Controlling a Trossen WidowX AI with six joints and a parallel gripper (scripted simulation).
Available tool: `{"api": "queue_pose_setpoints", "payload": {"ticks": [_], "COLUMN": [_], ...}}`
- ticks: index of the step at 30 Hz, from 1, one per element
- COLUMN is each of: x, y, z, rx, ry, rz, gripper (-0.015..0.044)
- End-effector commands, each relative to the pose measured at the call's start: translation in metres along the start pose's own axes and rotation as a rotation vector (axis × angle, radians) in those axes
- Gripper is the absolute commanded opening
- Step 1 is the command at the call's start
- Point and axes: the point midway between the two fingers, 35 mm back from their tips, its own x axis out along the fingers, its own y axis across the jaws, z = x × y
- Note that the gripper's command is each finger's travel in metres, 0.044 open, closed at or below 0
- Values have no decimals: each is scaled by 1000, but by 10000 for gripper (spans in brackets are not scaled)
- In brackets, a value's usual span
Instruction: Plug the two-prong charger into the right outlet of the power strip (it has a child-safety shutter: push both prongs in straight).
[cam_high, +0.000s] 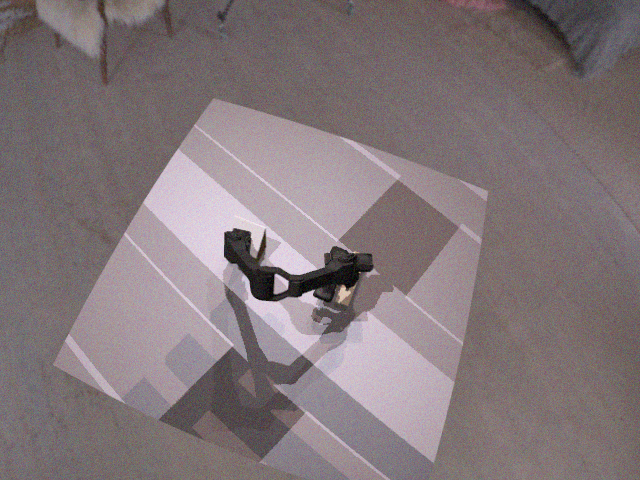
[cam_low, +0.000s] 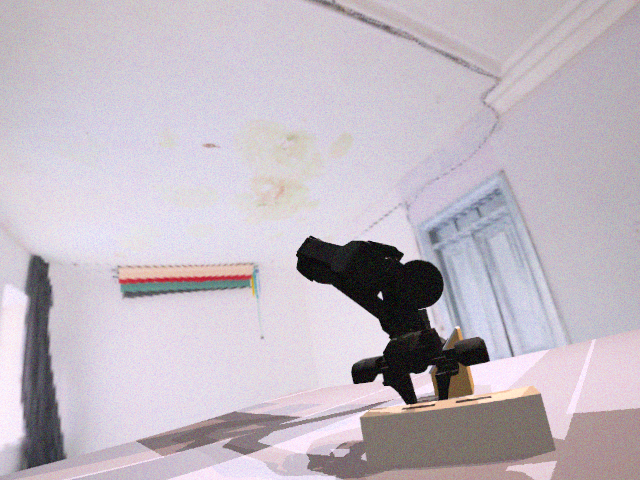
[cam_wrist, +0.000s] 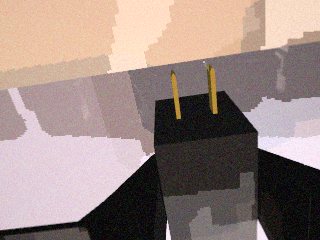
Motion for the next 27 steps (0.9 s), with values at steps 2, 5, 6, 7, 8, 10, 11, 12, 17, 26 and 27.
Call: {"api": "queue_pose_setpoints", "payload": {"ticks": [2, 5, 6, 7, 8, 10, 11, 12, 17, 26, 27], "x": [-1, -1, -1, -1, -1, -1, -1, -1, -1, -1, -1], "y": [-1, -1, -1, -1, -1, -1, -1, -1, -1, -1, -1], "z": [2, 2, 3, 3, 3, 3, 4, 4, 5, 6, 6], "rx": [-3, -3, -3, -3, -3, -3, -3, -3, -3, -3, -3], "ry": [-2, -2, -2, -2, -2, -2, -2, -2, -2, -2, -2], "rz": [-3, -3, -3, -3, -3, -3, -3, -3, -3, -3, -3], "gripper": [0, 0, 0, 0, 0, 0, 0, 0, 0, 0, 0]}}
